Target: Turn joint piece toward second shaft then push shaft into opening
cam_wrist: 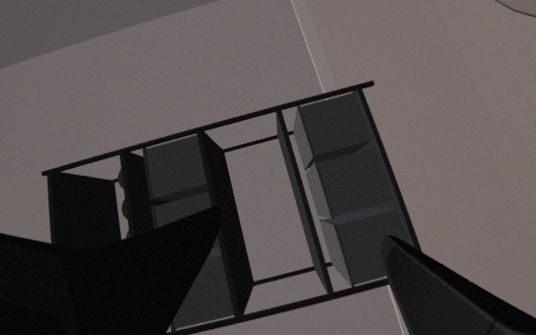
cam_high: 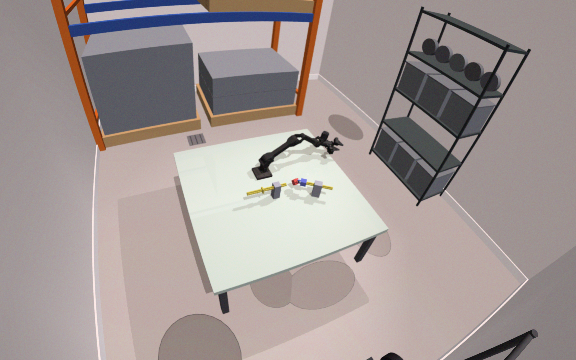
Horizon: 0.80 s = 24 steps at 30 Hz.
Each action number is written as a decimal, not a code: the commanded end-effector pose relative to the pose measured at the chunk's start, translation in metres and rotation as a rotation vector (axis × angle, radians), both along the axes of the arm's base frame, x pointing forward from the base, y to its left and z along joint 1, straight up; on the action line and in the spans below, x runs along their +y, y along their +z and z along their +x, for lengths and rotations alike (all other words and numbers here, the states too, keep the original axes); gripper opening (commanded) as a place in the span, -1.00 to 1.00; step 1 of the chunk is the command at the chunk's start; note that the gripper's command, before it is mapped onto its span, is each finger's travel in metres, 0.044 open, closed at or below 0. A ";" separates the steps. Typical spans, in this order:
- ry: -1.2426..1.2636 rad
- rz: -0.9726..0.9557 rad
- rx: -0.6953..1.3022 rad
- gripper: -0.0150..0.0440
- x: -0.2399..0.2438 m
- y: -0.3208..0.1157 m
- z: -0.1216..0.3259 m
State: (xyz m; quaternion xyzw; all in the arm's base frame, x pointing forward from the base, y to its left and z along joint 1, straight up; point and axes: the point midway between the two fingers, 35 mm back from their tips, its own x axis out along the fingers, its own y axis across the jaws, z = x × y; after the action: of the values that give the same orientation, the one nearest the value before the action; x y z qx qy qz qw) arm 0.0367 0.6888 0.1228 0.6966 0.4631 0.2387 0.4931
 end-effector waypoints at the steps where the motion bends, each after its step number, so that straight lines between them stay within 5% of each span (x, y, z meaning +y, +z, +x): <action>1: 0.004 -0.004 -0.001 0.95 0.000 0.002 0.000; 11: 0.233 -0.188 -0.039 1.00 -0.007 0.111 0.008; 24: 0.255 -0.214 -0.039 1.00 -0.011 0.116 0.008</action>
State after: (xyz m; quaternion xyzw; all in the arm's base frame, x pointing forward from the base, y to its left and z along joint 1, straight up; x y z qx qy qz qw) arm 0.0454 0.6769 0.2414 0.5755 0.5597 0.2609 0.5362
